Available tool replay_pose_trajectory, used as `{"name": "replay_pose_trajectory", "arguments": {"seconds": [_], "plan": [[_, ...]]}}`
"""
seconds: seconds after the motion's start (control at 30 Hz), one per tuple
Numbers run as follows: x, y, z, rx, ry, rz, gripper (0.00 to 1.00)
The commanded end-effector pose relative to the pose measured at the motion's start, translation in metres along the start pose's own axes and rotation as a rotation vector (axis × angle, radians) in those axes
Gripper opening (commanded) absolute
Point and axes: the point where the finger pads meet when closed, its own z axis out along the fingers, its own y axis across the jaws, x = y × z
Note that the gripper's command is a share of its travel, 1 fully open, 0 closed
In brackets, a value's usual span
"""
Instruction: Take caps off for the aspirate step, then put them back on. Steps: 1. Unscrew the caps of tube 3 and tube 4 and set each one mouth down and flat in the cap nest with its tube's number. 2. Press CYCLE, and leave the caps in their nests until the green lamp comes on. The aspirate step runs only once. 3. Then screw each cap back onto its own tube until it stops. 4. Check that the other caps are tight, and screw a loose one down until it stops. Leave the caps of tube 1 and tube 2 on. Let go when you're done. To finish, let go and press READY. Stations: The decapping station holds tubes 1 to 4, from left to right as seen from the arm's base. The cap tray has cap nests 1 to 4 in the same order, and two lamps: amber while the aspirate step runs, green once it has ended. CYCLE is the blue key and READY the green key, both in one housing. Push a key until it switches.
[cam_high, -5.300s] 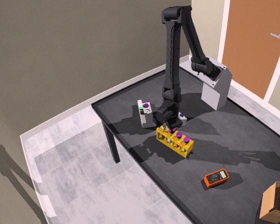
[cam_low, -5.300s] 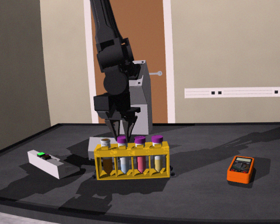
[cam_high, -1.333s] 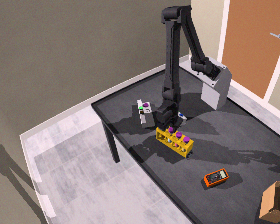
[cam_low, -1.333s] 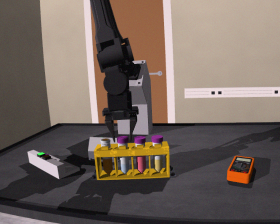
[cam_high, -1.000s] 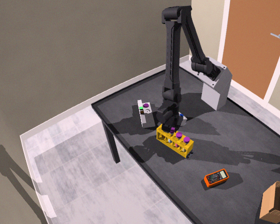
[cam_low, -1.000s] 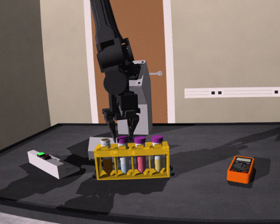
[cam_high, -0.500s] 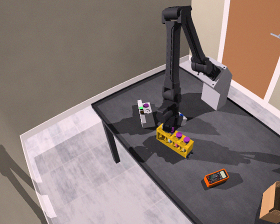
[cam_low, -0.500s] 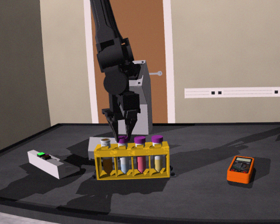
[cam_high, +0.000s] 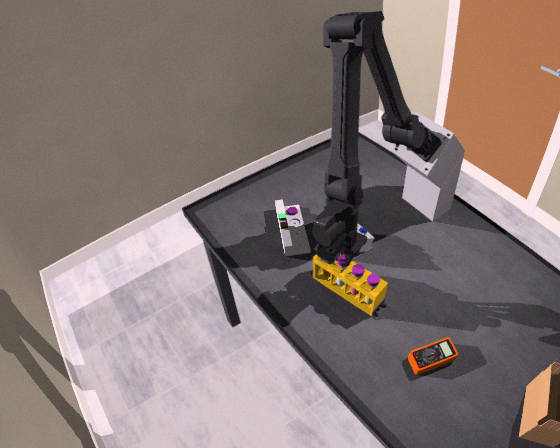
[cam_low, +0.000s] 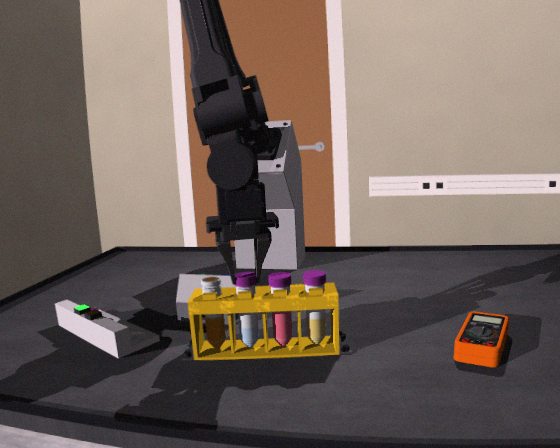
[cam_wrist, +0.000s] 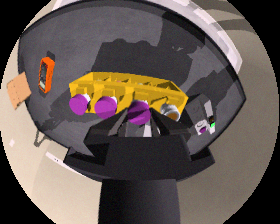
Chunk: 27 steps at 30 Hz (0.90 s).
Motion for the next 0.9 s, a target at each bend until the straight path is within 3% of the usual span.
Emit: {"name": "replay_pose_trajectory", "arguments": {"seconds": [0.0,0.43,0.67,0.7,0.87], "plan": [[-0.0064,0.001,-0.0002,-0.005,-0.02,0.179,0.0],[-0.0062,0.0015,0.0002,-0.009,-0.018,0.545,0.0],[-0.0079,-0.0007,-0.0022,-0.005,-0.018,0.554,0.0],[-0.0037,0.0023,0.004,-0.008,-0.008,0.562,0.49],[-0.0079,-0.0007,-0.0017,-0.005,-0.018,0.554,0.49]]}}
